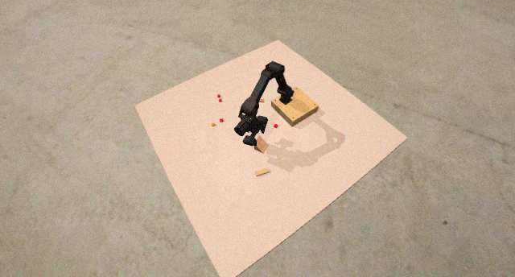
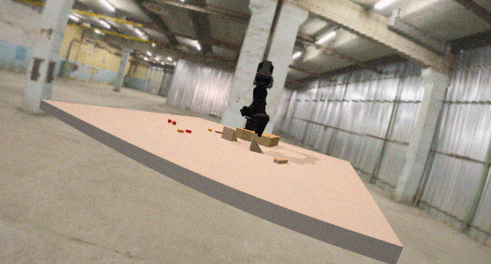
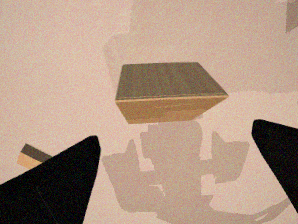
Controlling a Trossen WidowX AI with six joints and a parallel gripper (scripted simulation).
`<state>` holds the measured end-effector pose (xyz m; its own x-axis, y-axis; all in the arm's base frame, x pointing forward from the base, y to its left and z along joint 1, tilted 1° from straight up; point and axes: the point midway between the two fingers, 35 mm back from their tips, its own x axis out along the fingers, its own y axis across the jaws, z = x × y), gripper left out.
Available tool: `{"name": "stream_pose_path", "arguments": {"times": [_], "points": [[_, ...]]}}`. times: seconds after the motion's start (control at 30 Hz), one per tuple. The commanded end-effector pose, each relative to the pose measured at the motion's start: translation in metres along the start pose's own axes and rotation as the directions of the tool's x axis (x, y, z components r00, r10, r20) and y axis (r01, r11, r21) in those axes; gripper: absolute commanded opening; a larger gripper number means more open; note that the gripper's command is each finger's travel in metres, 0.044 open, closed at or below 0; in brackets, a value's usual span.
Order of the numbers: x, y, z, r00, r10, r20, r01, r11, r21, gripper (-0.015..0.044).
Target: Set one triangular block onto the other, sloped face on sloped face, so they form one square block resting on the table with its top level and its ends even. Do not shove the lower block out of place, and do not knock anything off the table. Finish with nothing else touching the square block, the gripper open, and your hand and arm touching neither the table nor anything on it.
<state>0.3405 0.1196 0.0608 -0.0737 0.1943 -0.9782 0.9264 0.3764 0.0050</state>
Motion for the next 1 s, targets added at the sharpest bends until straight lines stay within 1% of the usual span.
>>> {"name": "stream_pose_path", "arguments": {"times": [0.0,0.07,0.37,0.97], "points": [[-0.028,-0.004,0.033,0.983,0.049,-0.178,-0.040,0.998,0.056,0.0440],[-0.034,-0.005,0.038,0.975,0.064,-0.212,-0.051,0.997,0.064,0.0440],[-0.033,-0.005,0.037,0.975,0.064,-0.212,-0.051,0.997,0.064,0.0440],[-0.004,0.000,0.032,0.975,0.064,-0.213,-0.051,0.997,0.064,0.0440]]}}
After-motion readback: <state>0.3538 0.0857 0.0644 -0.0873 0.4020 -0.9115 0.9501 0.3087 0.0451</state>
